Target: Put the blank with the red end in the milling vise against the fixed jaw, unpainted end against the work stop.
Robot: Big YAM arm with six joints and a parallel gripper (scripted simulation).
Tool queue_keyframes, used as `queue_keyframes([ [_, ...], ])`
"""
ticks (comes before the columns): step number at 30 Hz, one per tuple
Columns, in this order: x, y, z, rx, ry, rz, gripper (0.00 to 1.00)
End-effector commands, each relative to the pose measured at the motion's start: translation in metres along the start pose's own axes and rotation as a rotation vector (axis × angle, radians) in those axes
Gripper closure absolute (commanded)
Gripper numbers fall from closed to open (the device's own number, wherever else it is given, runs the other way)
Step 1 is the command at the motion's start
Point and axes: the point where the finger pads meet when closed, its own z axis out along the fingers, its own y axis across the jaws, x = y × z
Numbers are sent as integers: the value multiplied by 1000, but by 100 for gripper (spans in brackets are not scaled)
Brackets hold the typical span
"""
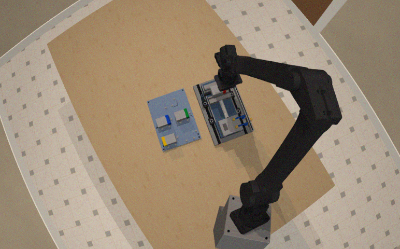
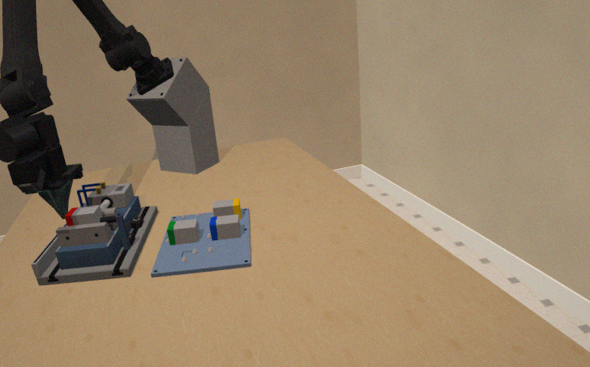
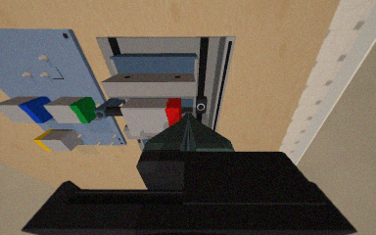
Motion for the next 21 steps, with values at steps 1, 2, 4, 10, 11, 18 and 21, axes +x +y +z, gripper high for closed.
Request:
queue_keyframes([
  [1, -6, 11, 3, -5, -14, -4, 100],
  [2, -6, 11, 3, -5, -13, -4, 100],
  [4, -5, 12, 4, -6, -12, -4, 100],
  [10, -6, 14, 3, -5, -14, -4, 100],
  [11, -5, 14, 3, -6, -12, -4, 100],
  [18, -6, 16, 3, -6, -13, -4, 100],
  [21, -4, 17, 4, -7, -9, -5, 100],
])
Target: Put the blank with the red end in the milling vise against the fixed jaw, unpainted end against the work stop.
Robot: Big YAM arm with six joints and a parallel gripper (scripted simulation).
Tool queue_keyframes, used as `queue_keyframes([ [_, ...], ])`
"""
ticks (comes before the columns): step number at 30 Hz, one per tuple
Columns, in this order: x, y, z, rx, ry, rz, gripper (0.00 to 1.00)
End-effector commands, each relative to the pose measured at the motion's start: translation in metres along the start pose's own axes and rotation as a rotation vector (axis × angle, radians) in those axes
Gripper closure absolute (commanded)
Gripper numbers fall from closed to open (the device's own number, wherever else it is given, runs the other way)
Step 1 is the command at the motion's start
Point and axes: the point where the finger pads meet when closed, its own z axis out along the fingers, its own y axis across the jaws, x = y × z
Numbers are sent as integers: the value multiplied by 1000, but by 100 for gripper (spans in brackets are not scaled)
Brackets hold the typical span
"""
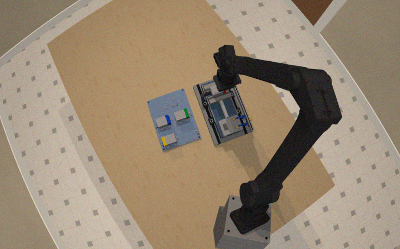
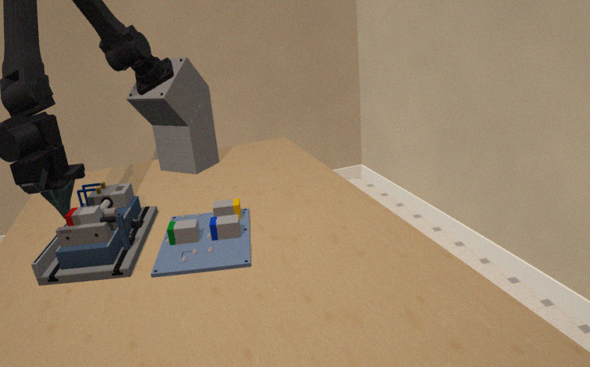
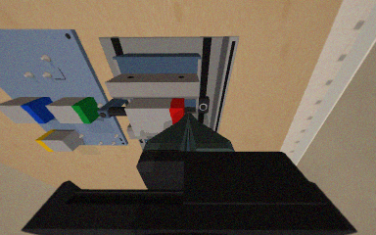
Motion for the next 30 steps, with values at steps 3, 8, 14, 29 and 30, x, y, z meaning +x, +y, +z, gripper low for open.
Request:
queue_keyframes([
  [3, -5, 13, 4, -9, -12, -6, 100],
  [8, -4, 15, 4, -10, -9, -7, 100],
  [14, -5, 15, 4, -10, -12, -7, 100],
  [29, -4, 16, 4, -11, -10, -8, 100],
  [30, -4, 16, 4, -11, -10, -8, 100],
])
